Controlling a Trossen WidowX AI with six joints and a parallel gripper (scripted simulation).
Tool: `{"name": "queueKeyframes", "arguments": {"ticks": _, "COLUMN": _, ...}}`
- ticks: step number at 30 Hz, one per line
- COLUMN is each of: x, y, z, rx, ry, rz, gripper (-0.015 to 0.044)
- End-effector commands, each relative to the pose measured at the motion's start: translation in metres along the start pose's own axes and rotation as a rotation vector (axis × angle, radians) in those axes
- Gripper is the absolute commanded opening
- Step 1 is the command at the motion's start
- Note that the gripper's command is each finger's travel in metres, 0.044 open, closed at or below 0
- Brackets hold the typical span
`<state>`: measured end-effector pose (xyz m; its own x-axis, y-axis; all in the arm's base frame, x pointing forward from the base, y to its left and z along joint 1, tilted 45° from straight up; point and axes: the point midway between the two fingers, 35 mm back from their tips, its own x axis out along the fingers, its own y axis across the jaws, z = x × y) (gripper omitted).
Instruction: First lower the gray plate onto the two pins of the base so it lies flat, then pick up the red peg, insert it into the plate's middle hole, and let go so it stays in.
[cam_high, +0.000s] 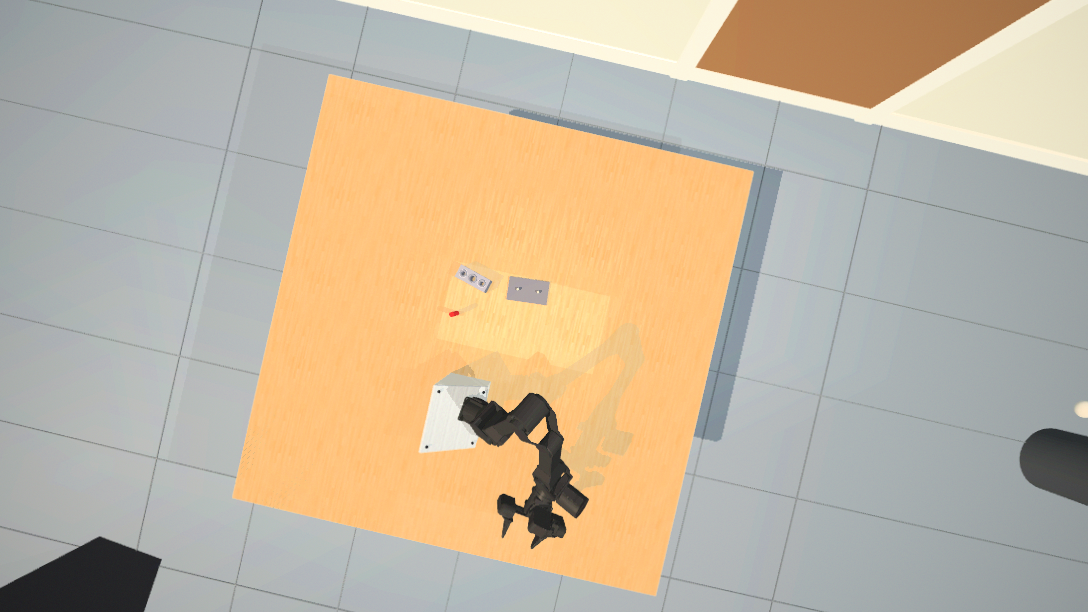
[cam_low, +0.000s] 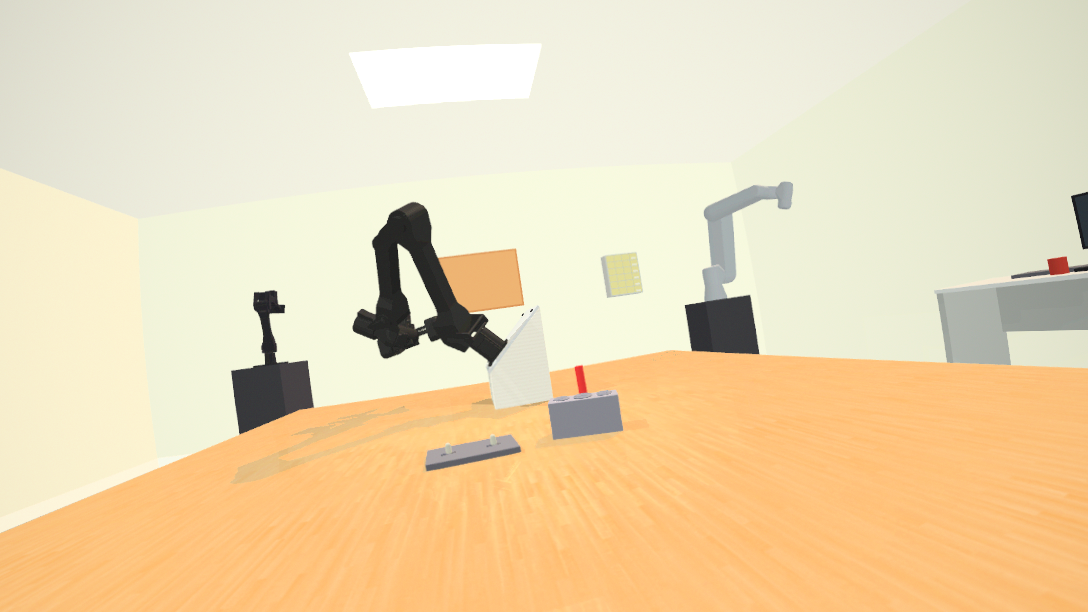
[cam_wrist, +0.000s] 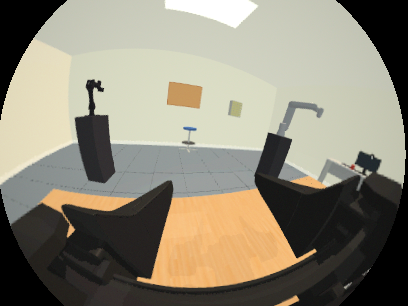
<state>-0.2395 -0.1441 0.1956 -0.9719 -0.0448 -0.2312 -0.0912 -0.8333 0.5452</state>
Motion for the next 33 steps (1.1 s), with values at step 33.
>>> {"name": "queueKeyframes", "arguments": {"ticks": 33, "x": 0.032, "y": -0.005, "z": 0.033, "rx": 1.342, "ry": 1.229, "rz": -1.092, "gripper": 0.0440}}
